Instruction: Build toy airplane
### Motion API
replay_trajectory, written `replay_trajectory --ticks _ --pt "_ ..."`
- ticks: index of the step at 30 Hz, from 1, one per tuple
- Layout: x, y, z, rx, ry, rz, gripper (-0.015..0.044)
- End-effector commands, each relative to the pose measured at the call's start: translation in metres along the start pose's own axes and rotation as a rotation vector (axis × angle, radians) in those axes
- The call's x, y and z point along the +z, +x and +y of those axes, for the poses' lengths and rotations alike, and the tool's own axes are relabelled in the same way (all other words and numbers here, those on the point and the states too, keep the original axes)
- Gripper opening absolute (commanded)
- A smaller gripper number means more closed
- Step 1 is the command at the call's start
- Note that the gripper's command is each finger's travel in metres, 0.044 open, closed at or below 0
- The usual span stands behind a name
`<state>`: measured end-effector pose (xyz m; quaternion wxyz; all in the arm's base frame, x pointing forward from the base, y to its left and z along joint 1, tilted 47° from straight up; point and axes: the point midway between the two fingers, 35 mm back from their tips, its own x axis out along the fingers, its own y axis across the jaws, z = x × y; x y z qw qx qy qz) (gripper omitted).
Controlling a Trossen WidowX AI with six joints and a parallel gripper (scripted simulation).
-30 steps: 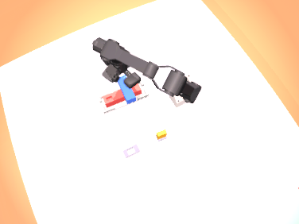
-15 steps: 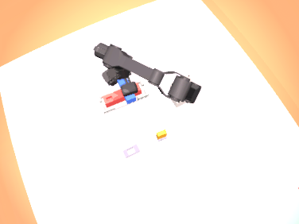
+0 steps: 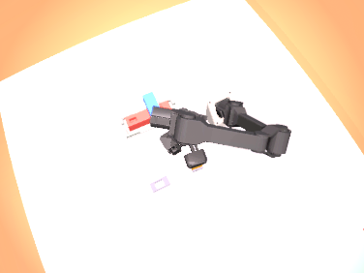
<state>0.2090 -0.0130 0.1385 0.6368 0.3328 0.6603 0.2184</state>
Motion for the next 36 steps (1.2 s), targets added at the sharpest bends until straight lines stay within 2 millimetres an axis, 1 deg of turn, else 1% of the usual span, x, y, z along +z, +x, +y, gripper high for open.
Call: replay_trajectory --ticks 1,6,7,10,11,15,19,23,36 --pt "-0.025 0.007 0.027 0.015 0.015 0.003 0.044" --pt "-0.026 0.01 0.028 0.015 0.014 0.004 0.044" --pt "-0.025 0.017 0.028 0.014 0.009 0.007 0.044" --pt "-0.026 0.055 0.029 0.017 -0.019 0.025 0.044" --pt "-0.027 0.062 0.029 0.018 -0.025 0.029 0.044" --pt "-0.027 0.065 0.03 0.019 -0.027 0.031 0.044" --pt "-0.028 0.079 0.03 0.019 -0.027 0.03 0.044" --pt "-0.028 0.082 0.03 0.019 -0.027 0.03 0.044" --pt "-0.027 0.103 0.03 0.015 -0.027 0.029 0.044"
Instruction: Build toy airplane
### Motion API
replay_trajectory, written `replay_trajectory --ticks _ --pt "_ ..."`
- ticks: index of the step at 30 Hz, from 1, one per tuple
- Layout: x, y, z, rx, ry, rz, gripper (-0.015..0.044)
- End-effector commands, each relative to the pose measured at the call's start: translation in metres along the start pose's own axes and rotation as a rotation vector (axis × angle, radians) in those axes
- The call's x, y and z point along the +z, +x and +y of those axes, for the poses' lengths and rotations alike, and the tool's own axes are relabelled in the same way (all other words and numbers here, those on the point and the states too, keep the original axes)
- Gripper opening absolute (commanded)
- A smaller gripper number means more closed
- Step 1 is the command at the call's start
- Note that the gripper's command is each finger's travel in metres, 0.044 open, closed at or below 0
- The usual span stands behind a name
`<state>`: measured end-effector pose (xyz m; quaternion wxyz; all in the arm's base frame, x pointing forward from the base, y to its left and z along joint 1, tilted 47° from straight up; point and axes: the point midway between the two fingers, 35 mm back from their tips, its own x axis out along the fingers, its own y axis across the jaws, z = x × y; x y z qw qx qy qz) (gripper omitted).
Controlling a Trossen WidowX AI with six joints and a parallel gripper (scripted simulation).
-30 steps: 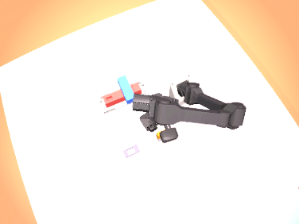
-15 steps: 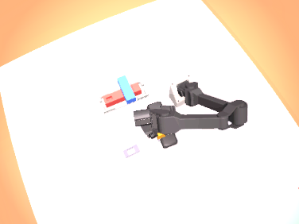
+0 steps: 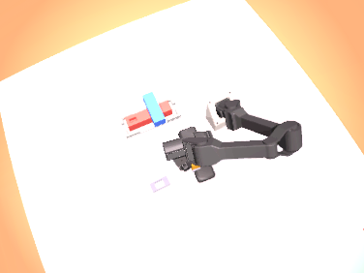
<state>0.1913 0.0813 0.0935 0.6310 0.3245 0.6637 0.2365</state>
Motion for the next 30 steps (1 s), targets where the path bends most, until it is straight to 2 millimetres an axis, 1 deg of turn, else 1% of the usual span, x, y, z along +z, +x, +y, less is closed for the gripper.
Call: replay_trajectory --ticks 1,18,21,30 --pt "-0.001 0.006 0.0 0.003 0.002 0.001 0.044" --pt "-0.002 0.033 0.002 0.008 0.002 0.002 0.044" --pt "-0.003 0.035 0.002 0.009 0.002 0.002 0.044" --pt "-0.003 0.035 0.002 0.009 0.002 0.002 0.0204"
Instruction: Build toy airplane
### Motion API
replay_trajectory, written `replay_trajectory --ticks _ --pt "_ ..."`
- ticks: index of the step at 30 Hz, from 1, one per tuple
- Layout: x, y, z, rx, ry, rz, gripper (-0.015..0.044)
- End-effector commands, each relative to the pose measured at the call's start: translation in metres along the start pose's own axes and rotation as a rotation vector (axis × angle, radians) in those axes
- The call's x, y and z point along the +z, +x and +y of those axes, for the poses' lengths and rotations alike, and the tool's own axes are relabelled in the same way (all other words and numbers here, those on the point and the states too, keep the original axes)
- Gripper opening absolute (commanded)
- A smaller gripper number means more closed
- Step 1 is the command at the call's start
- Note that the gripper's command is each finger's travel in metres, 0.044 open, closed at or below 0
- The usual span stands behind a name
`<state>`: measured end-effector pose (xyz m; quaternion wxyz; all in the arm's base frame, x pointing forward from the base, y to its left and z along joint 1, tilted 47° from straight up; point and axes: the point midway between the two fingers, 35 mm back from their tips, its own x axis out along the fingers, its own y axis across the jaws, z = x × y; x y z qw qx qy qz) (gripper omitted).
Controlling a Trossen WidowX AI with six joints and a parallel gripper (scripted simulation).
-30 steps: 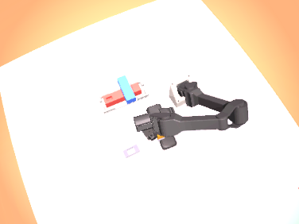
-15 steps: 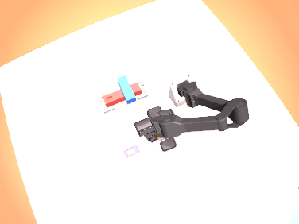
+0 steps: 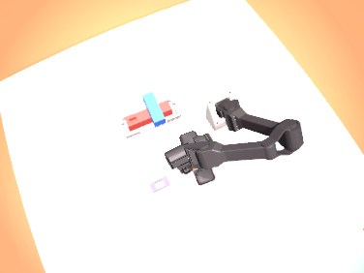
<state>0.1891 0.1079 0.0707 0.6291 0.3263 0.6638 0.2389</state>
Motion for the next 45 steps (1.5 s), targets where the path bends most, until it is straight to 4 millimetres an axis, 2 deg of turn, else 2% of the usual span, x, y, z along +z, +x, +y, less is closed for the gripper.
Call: replay_trajectory --ticks 1,5,12,13,23,45 --pt "0.0 0.0 0.0 0.003 0.001 -0.001 0.0177" --pt "0.0 0.0 0.0 0.003 0.001 -0.001 0.0072" --pt "0.0 0.0 0.0 0.003 0.001 -0.001 0.0026" --pt "0.0 0.0 0.0 0.003 0.001 -0.001 0.0" --pt "0.003 -0.009 0.001 -0.036 -0.022 0.034 0.0" --pt "0.009 -0.079 -0.003 -0.041 0.048 -0.026 0.0"
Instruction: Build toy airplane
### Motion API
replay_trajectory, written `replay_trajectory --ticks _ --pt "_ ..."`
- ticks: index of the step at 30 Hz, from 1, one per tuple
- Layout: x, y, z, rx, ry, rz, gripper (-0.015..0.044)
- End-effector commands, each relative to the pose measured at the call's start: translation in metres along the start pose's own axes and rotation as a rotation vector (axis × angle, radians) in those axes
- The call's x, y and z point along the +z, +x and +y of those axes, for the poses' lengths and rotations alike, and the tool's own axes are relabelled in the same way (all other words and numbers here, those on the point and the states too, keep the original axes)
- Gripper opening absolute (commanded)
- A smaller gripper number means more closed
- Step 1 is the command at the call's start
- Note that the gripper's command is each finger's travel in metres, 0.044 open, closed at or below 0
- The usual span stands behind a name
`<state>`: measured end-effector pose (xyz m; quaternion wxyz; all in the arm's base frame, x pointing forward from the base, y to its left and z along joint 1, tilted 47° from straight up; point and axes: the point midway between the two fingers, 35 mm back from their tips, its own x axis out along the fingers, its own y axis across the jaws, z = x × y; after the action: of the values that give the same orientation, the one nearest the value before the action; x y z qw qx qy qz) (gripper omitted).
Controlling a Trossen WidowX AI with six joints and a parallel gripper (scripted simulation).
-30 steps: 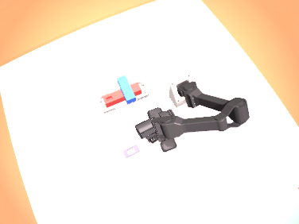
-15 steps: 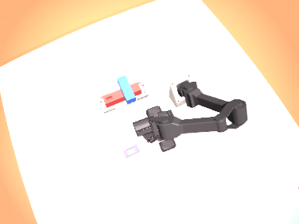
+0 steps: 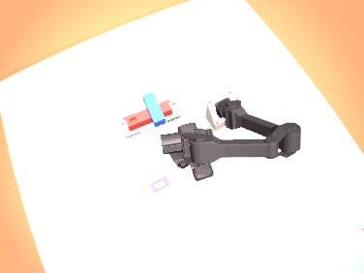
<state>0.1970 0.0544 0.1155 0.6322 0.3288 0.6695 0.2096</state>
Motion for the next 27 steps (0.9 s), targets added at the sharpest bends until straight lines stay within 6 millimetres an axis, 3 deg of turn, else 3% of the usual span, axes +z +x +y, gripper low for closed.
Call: replay_trajectory --ticks 1,16,27 --pt "0.0 -0.013 -0.001 -0.001 0.009 -0.011 0.0" --pt "-0.009 -0.06 -0.001 0.018 0.053 -0.044 0.0" --pt "0.007 -0.065 -0.01 0.018 0.045 -0.042 0.0"
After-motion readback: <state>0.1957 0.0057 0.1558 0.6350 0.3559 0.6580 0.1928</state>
